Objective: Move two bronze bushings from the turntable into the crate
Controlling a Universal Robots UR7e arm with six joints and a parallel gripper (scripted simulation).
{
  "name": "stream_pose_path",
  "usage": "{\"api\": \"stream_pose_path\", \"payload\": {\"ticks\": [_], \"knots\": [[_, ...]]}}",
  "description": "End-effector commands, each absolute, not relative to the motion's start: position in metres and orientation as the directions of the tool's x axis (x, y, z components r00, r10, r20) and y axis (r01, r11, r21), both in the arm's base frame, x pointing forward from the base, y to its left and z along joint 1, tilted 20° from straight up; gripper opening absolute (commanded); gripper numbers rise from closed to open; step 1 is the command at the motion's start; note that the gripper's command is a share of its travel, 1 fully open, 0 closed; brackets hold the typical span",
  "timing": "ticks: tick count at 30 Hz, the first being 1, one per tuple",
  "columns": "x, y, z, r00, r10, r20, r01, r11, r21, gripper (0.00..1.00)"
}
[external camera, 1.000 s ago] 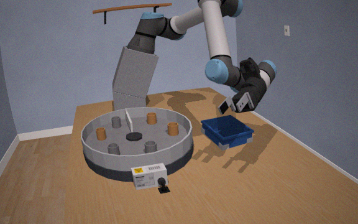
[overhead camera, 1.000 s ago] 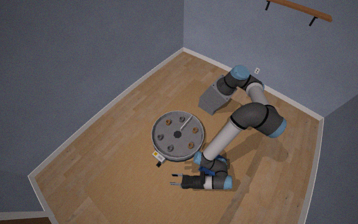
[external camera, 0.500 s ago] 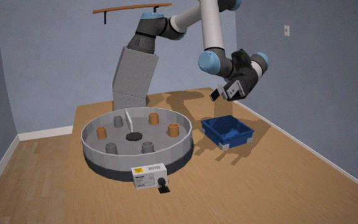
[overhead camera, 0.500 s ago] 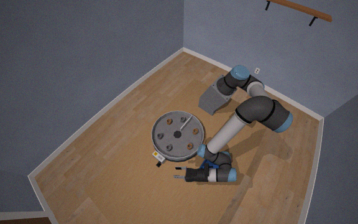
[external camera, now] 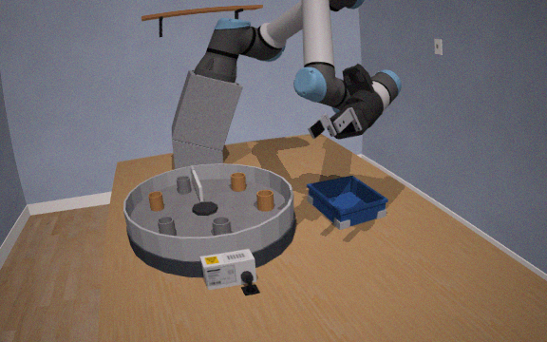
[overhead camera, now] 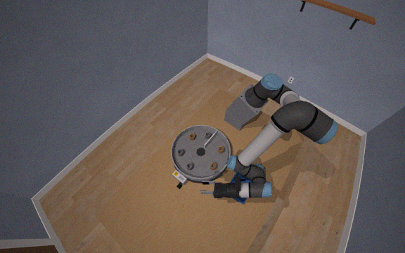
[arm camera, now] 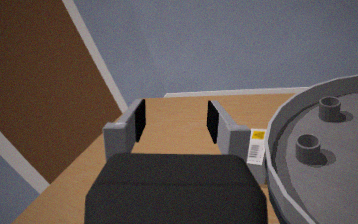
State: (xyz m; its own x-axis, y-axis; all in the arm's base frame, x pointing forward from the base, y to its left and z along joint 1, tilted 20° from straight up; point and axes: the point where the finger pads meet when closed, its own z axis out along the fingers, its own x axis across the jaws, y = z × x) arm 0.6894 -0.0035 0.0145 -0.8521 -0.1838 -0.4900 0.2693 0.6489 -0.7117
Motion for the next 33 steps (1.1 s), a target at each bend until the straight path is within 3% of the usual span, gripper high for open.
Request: {"api": "stream_pose_path", "payload": {"ticks": [1, 10, 15, 27, 33], "knots": [[0.671, -0.006, 0.024, -0.850, -0.185, -0.493, 0.270, 0.650, -0.710, 1.00], [0.671, -0.006, 0.024, -0.850, -0.185, -0.493, 0.270, 0.650, -0.710, 1.00], [0.621, -0.014, 0.045, -0.850, -0.185, -0.492, 0.270, 0.650, -0.710, 1.00], [0.621, -0.014, 0.045, -0.850, -0.185, -0.492, 0.270, 0.650, -0.710, 1.00], [0.572, -0.022, 0.066, -0.851, -0.185, -0.492, 0.270, 0.650, -0.710, 1.00]]}}
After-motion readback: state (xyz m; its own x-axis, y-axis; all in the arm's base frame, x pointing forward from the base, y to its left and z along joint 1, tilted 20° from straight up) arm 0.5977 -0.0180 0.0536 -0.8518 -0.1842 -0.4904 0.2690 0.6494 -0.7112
